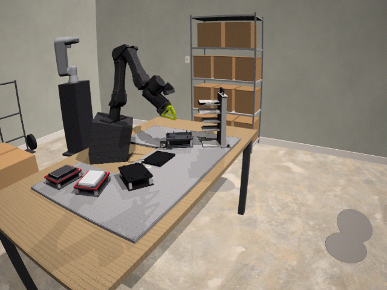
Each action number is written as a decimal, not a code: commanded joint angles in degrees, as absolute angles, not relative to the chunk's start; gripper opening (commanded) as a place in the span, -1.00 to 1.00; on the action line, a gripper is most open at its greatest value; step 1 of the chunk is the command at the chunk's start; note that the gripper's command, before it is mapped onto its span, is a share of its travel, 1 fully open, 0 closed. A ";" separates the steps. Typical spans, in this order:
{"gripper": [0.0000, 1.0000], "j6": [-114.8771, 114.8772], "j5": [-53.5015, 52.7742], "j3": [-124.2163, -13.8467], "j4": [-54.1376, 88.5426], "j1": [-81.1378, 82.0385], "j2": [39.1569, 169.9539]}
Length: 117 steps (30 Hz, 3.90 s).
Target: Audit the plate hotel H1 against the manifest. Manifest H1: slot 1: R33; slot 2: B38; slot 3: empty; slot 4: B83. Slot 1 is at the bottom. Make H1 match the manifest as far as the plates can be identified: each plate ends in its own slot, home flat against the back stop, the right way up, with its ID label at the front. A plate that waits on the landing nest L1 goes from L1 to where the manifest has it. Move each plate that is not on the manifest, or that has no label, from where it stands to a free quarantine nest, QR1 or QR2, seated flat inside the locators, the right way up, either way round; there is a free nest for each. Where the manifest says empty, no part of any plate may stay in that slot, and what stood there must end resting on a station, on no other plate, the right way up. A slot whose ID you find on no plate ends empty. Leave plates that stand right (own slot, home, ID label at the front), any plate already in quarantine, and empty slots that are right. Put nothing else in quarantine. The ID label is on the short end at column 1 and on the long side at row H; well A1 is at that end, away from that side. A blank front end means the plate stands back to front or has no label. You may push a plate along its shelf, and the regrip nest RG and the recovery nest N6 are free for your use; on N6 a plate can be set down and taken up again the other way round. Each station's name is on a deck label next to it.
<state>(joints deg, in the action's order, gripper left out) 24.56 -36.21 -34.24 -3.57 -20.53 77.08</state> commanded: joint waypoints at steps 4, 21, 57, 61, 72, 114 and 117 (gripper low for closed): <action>1.00 20.85 -32.89 -32.04 -4.69 -17.67 73.97; 1.00 13.16 -23.62 -27.02 -5.92 -6.21 66.59; 1.00 -3.77 2.72 -26.81 -5.44 24.86 62.61; 1.00 -5.83 6.13 -27.27 -5.40 28.83 63.52; 1.00 -10.35 13.40 -28.93 -5.04 37.36 65.83; 1.00 -14.54 19.87 -32.19 -0.99 44.87 65.74; 1.00 -14.54 19.87 -32.19 -0.99 44.87 65.74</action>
